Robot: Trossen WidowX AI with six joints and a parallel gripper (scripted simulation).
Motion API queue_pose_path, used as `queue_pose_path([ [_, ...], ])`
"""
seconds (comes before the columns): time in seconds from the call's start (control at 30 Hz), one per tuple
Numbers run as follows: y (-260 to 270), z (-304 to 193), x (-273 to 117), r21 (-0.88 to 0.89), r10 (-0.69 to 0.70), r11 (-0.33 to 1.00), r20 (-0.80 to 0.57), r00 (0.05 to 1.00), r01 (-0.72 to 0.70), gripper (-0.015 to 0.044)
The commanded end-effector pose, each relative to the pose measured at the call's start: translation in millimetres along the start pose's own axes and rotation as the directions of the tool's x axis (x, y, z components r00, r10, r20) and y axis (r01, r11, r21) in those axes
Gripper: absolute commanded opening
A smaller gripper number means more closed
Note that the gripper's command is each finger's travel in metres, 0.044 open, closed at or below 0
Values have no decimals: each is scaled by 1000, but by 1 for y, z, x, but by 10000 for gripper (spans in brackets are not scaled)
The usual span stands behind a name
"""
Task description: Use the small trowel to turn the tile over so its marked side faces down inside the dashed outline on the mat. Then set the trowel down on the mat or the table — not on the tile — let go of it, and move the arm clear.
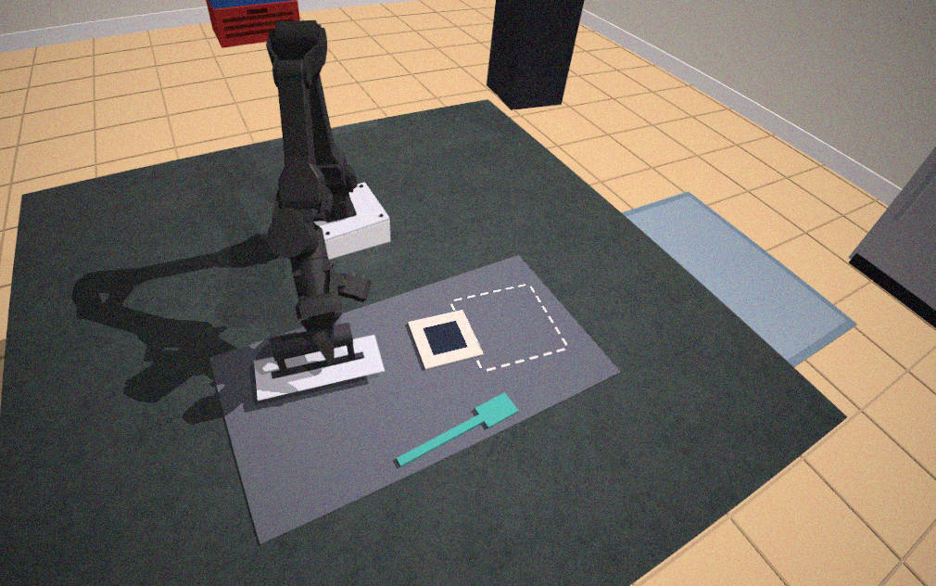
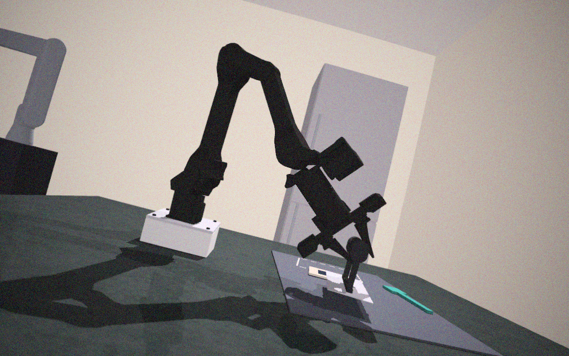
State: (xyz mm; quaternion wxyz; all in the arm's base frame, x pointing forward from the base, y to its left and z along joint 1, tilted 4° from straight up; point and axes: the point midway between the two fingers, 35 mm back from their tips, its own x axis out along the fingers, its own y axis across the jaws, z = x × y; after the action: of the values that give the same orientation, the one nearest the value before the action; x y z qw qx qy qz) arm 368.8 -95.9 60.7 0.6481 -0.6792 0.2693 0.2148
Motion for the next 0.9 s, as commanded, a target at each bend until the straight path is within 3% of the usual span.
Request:
queue_pose_path([
  [0.0, -24, -2, -15, -4, -34, 999, -9, 999, 34, 0],
  [0.53, -26, -1, -17, -6, -34, 999, -9, 999, 34, 0],
  [0.87, -8, 44, -23, -66, -29, 997, -39, 999, 26, 0],
])
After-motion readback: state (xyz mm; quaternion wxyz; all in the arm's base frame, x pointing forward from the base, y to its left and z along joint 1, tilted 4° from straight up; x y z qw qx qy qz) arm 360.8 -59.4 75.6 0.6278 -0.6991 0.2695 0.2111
